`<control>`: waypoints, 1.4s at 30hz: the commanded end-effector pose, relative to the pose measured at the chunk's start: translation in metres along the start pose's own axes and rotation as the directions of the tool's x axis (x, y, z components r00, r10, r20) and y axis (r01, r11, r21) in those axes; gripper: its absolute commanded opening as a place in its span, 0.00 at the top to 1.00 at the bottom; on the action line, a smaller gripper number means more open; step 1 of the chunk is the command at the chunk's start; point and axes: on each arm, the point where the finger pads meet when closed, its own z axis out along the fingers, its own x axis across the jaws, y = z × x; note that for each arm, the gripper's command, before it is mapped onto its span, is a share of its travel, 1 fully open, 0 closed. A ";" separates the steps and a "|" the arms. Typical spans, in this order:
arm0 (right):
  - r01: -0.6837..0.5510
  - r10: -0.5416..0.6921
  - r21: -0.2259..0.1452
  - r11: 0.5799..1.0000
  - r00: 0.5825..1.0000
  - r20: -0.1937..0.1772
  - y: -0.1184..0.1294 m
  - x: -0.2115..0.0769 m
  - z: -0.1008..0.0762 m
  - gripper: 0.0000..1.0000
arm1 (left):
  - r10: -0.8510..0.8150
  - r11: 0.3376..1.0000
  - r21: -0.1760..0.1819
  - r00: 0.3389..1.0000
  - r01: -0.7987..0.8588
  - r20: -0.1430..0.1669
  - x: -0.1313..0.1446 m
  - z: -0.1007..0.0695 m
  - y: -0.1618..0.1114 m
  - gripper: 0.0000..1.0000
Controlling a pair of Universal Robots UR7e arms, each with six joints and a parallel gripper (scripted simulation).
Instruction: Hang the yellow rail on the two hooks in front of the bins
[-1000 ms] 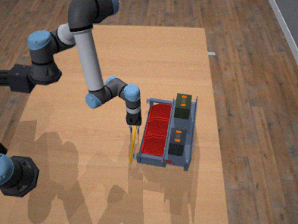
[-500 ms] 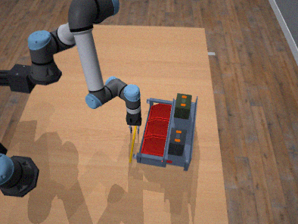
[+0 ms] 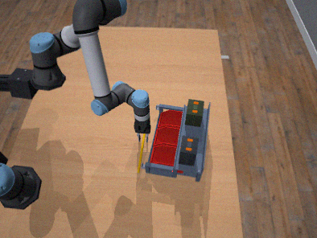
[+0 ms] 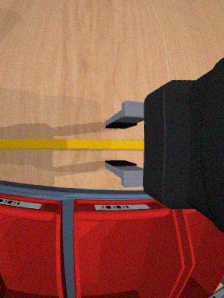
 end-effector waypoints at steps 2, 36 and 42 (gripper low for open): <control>0.000 0.000 -0.002 1.000 1.000 0.000 0.000 0.000 0.000 0.00 | 0.000 1.000 0.001 1.000 0.000 0.001 0.000 -0.001 0.000 0.26; 0.000 0.000 -0.002 1.000 1.000 0.000 0.000 0.000 0.000 0.00 | 0.000 1.000 0.001 1.000 0.000 0.001 0.000 -0.001 0.000 1.00; 0.000 0.000 -0.002 1.000 1.000 0.000 0.000 0.000 0.000 0.00 | 0.000 1.000 0.001 1.000 0.000 0.001 0.000 -0.001 0.000 1.00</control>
